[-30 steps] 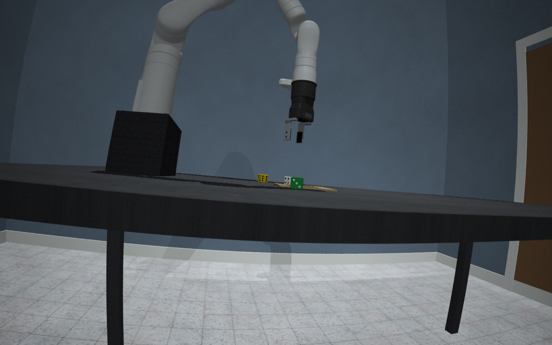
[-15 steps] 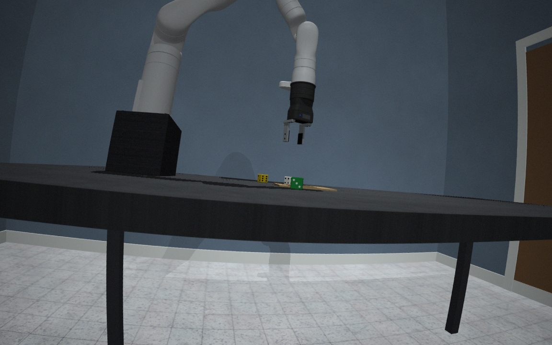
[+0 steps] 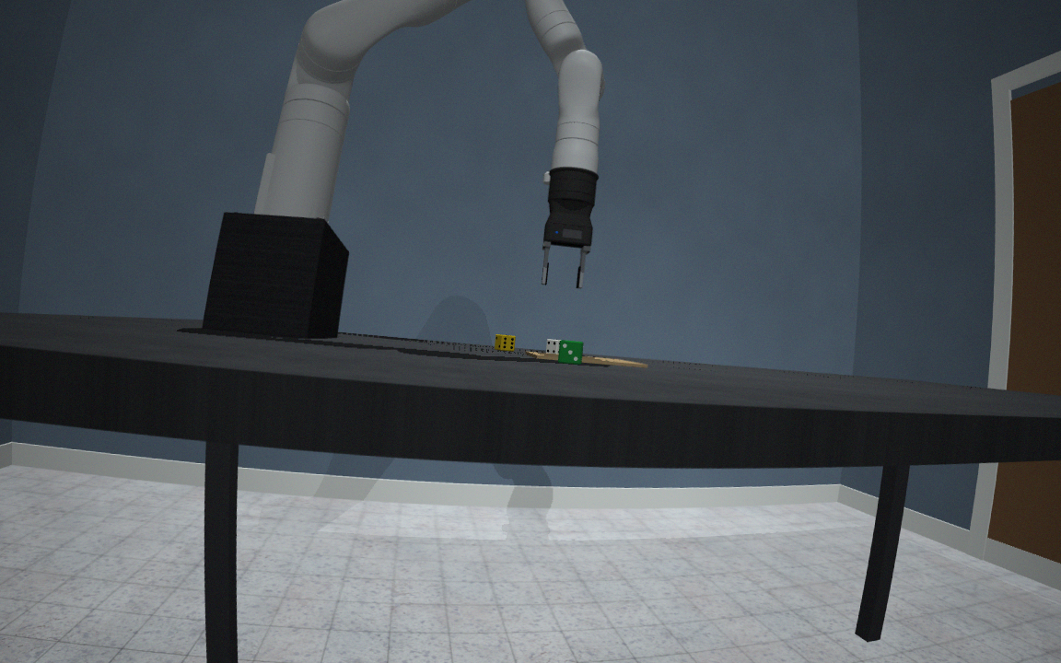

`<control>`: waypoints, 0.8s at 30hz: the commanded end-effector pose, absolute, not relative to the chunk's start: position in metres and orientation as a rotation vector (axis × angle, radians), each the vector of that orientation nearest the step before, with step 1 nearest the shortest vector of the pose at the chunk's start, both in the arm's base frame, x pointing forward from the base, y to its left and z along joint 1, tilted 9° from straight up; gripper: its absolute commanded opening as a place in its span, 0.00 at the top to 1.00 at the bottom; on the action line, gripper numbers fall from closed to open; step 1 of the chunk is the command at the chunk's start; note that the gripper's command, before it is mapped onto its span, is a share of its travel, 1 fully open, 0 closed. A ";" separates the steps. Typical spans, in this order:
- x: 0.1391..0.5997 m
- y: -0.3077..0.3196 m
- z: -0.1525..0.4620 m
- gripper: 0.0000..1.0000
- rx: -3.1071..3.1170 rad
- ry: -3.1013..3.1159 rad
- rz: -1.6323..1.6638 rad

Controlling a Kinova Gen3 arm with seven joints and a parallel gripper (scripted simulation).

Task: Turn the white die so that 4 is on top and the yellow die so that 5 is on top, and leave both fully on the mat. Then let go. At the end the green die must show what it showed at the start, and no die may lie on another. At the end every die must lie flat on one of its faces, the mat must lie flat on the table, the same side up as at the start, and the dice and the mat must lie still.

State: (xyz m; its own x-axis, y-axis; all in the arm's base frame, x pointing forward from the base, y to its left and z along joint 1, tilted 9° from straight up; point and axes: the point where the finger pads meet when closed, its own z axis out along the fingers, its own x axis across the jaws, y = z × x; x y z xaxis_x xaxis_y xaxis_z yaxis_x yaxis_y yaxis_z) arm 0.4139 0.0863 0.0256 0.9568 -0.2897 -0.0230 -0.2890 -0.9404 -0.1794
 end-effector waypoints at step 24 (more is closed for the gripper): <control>0.412 0.082 -0.003 0.00 -2.557 1.557 0.075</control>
